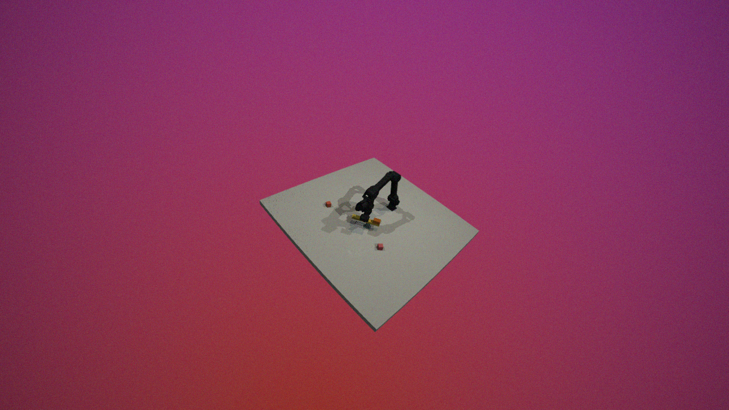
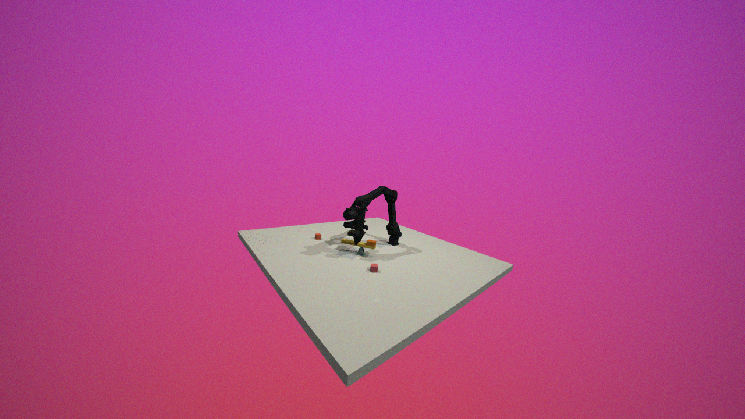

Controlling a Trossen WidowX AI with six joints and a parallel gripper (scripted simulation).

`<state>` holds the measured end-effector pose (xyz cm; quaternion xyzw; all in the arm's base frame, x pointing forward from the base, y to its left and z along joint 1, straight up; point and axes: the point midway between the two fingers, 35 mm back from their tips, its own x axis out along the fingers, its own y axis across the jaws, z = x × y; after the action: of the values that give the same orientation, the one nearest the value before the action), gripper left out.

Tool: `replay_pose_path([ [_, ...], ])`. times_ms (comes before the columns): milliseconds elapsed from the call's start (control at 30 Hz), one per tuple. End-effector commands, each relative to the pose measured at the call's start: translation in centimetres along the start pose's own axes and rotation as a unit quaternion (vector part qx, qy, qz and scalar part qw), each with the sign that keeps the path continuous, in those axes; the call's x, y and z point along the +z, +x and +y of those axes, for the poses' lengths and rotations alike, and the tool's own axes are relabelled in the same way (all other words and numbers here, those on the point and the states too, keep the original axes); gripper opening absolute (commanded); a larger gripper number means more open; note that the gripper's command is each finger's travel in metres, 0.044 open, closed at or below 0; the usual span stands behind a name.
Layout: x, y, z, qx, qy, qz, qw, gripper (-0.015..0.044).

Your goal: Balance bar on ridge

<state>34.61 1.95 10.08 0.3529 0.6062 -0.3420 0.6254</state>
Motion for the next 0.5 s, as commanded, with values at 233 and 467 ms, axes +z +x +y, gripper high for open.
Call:
replay_pose_path([
  [233,-0.01,0.0,0.0,0.0,0.0,0.0,1.0,0.0],
  [467,-0.01,0.0,0.0,0.0,0.0,0.0,1.0,0.0105],
])
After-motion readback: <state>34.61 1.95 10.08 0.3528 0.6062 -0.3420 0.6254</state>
